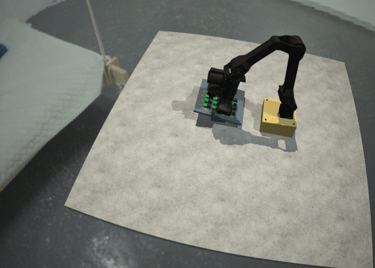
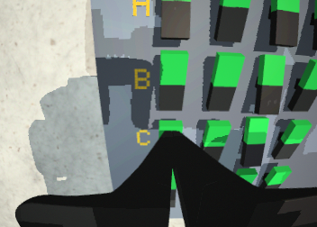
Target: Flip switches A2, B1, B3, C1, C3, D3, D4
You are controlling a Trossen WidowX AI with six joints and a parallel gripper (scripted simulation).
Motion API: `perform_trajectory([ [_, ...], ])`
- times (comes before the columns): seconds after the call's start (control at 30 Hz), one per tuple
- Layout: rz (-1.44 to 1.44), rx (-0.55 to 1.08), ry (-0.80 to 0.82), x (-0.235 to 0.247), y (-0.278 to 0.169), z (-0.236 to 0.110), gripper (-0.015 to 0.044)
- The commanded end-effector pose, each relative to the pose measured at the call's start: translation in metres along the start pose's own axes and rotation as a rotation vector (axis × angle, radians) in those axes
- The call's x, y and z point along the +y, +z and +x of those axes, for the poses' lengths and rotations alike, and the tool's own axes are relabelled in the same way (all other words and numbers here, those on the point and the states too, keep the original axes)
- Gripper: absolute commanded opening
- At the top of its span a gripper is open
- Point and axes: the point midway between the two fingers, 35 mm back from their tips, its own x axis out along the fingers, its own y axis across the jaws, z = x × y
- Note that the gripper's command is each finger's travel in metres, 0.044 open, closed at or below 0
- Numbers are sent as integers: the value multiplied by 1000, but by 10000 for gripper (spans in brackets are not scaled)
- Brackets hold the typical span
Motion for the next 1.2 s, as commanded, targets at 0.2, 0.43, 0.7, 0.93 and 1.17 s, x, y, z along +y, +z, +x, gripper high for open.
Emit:
perform_trajectory([
  [0.2,-4,0,1,0,0,1,0],
  [0.43,-4,0,1,0,0,1,0],
  [0.7,-4,0,1,0,0,2,0],
  [0.93,-4,0,1,0,0,3,0],
  [1.17,-4,0,1,0,0,4,0],
])
